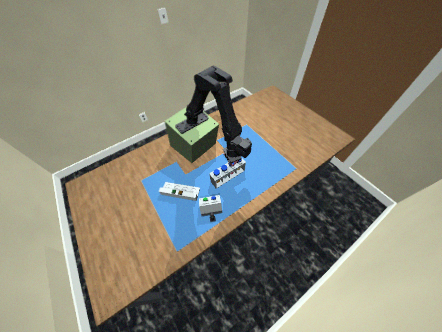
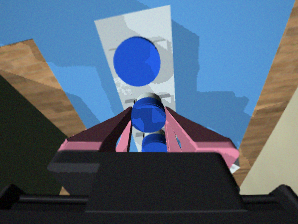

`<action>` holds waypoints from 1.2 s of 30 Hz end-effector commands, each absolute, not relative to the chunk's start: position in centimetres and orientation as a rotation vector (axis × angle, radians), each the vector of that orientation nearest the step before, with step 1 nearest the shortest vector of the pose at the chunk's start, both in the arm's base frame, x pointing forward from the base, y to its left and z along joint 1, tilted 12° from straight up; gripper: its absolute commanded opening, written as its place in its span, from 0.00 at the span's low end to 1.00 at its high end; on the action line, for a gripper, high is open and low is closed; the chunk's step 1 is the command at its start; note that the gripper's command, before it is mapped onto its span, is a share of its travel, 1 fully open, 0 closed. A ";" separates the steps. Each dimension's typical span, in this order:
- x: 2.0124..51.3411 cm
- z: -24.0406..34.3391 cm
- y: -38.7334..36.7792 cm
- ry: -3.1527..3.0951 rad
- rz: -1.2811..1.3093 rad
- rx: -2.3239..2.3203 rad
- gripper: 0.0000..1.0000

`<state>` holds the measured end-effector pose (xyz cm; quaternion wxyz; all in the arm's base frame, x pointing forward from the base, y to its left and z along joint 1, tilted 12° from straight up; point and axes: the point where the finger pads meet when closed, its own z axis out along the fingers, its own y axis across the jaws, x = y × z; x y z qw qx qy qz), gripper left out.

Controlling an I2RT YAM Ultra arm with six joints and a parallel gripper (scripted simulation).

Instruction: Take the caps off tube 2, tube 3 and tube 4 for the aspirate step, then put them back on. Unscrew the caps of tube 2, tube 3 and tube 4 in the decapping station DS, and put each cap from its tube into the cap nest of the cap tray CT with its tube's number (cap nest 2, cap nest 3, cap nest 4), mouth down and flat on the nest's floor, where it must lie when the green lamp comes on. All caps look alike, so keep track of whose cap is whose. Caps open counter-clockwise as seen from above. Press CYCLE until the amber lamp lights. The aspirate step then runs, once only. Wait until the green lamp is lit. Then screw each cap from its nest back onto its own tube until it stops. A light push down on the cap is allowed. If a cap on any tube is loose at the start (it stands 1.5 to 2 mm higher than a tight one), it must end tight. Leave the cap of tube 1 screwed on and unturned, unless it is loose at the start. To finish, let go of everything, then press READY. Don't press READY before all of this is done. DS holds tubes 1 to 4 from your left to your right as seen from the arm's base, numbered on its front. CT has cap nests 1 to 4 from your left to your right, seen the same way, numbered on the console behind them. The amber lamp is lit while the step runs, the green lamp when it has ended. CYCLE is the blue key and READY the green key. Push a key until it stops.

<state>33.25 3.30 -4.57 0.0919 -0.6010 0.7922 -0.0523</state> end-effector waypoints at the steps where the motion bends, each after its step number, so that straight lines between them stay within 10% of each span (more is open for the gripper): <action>1: 33.5 -4.3 3.3 2.155 -0.197 -2.025 0.00; 12: 33.5 -4.3 3.3 1.986 -0.219 -2.204 0.00; 13: 33.5 -4.3 3.3 1.986 -0.219 -2.204 0.49; 36: 33.4 -3.9 3.3 2.569 -0.124 -1.417 0.49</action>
